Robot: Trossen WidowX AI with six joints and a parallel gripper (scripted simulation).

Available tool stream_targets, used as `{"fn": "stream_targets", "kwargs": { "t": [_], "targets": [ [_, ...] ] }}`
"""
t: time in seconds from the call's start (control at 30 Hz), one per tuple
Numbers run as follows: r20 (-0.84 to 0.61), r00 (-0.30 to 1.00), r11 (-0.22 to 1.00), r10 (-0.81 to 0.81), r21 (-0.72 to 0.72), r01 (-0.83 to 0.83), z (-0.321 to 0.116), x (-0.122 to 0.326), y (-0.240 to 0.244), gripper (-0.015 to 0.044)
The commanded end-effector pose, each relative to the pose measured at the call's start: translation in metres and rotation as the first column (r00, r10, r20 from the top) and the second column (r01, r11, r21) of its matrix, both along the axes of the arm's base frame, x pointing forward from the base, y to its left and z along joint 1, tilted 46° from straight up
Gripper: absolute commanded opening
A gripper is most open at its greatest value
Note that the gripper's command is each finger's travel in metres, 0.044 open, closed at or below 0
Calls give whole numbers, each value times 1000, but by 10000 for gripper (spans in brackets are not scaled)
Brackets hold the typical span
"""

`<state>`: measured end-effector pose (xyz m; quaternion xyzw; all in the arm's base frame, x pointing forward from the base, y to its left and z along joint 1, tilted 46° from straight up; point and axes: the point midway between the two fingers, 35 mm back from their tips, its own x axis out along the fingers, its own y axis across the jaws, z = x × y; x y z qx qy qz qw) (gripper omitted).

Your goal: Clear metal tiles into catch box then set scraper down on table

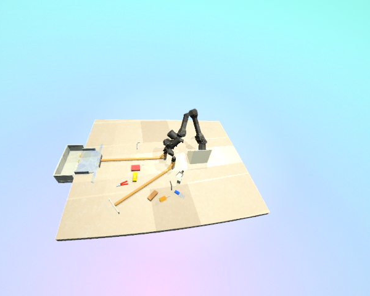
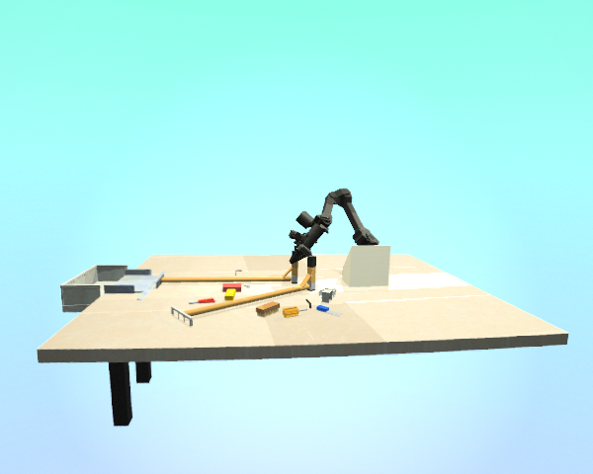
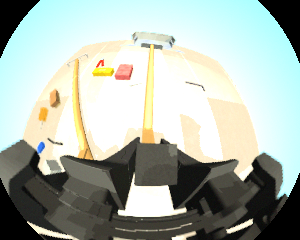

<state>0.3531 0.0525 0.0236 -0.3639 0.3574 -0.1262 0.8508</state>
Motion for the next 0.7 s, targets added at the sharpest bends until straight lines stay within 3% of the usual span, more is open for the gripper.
{"fn": "stream_targets", "kwargs": {
  "t": [0.0, 0.67],
  "targets": [
    [11, 1000, 1000, 5, 7, -5, 4, 11, 3, 0],
    [19, 1000, 1000, 2, 4, -2, 8, 40, 3, 0]
  ]
}}
